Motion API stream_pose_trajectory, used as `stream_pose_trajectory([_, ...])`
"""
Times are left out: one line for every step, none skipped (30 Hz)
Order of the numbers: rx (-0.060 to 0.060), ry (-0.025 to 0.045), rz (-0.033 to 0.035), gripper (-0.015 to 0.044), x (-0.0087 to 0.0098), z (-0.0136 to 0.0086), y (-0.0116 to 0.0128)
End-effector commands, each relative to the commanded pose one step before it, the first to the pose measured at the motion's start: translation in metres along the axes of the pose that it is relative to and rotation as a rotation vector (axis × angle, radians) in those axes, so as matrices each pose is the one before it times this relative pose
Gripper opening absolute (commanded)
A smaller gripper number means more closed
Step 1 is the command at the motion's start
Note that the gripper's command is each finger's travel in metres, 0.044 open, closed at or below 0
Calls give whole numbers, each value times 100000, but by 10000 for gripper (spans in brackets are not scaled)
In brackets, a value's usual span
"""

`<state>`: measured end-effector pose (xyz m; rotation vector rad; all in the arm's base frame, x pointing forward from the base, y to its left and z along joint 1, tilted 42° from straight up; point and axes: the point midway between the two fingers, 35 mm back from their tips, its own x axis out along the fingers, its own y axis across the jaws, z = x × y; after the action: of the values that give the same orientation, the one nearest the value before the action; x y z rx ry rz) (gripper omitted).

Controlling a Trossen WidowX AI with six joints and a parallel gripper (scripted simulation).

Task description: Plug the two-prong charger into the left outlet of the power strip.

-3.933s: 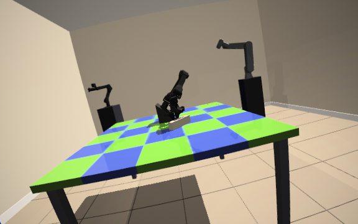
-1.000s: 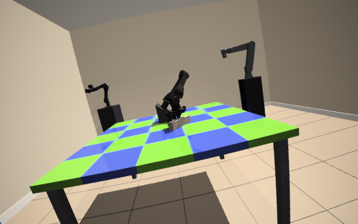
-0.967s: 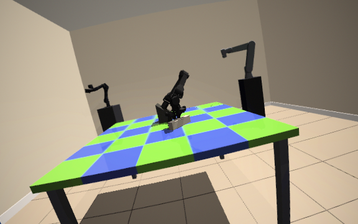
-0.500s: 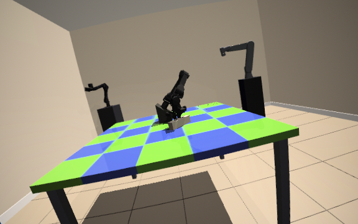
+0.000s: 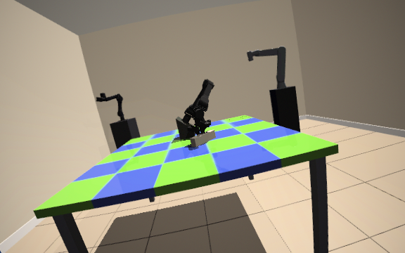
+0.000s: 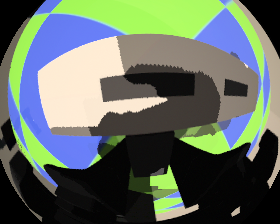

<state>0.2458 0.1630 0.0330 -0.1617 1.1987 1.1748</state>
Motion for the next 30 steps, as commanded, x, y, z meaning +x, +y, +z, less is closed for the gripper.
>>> stream_pose_trajectory([-1061, -1045, 101, 0, -27, 669, 20])
stream_pose_trajectory([-1, -2, -1, 0, -3, 40, 0])
stream_pose_trajectory([-1, -2, -1, 0, -3, 40, 0])
stream_pose_trajectory([-1, -2, -1, 0, -2, 40, 0])
stream_pose_trajectory([-1, -2, 0, 0, -2, 40, 0])
stream_pose_trajectory([-1, -2, 0, 0, -2, 40, 0])
stream_pose_trajectory([-1, -2, 0, 0, -1, 40, 0])
stream_pose_trajectory([-1, -2, 0, 0, -1, 40, 1])
stream_pose_trajectory([-1, -2, 0, 0, 0, 40, 1])
stream_pose_trajectory([-1, -2, 0, 0, 0, 40, 1])
stream_pose_trajectory([-1, -2, 0, 0, 1, 40, 1])
stream_pose_trajectory([-1, -2, 0, 0, 1, 40, 1])
stream_pose_trajectory([-1, -2, 0, 0, 2, 39, 1])
stream_pose_trajectory([-1, -2, 0, 0, 3, 40, 1])
stream_pose_trajectory([-1, -2, 0, 0, 3, 39, 1])
stream_pose_trajectory([-1, -2, 0, 0, 4, 40, 1])
stream_pose_trajectory([-1, -2, 0, 0, 4, 39, 1])
stream_pose_trajectory([-1, -2, 0, 0, 5, 40, 1])
stream_pose_trajectory([-1, -2, 0, 0, 5, 39, 1])
stream_pose_trajectory([-1, -2, 0, 0, 6, 40, 1])
stream_pose_trajectory([-1, -2, 0, 0, 6, 39, 1])
stream_pose_trajectory([-1, -2, 0, 0, 6, 39, 2])
stream_pose_trajectory([-1, -2, 0, 0, 7, 39, 2])
stream_pose_trajectory([-1, -2, 0, 0, 7, 39, 2])
stream_pose_trajectory([-1, -2, 0, 0, 7, 39, 2])
stream_pose_trajectory([-1, -2, 0, 0, 7, 39, 2])
stream_pose_trajectory([-1, -2, 0, 0, 6, 39, 2])
stream_pose_trajectory([-1, -2, 0, 0, 6, 40, 2])
stream_pose_trajectory([-1, -2, 0, 0, 6, 39, 2])
stream_pose_trajectory([-1, -2, 0, 0, 5, 39, 2])
